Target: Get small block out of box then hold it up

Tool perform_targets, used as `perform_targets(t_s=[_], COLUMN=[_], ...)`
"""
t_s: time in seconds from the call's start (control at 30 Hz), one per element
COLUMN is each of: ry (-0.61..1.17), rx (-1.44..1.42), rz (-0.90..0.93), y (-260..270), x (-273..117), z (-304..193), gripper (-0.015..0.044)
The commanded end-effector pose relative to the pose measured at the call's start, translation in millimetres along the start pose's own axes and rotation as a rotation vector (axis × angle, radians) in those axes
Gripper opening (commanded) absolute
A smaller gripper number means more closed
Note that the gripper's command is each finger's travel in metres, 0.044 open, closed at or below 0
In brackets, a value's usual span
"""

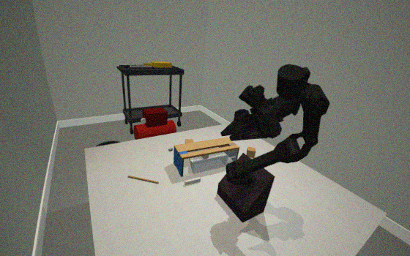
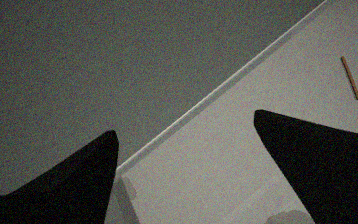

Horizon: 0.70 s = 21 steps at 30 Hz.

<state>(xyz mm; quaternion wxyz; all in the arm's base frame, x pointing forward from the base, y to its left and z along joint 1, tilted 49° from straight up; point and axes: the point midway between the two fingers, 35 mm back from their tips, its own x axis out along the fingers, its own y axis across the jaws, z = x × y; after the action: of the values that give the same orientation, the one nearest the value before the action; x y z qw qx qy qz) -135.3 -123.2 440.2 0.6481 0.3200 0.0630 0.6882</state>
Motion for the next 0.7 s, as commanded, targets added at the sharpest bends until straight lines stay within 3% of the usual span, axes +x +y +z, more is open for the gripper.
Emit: perform_targets(t_s=[0.0,0.3,0.5,0.67], ry=[0.004,0.187,0.293,0.348], rx=[0.001,0.114,0.236,0.387], rz=[-0.007,-0.349,-0.61,-0.817], y=[0,-51,-130,-210], x=[3,138,210,243], z=[0,6,9,10], gripper=[0.04,0.04,0.04,0.04])
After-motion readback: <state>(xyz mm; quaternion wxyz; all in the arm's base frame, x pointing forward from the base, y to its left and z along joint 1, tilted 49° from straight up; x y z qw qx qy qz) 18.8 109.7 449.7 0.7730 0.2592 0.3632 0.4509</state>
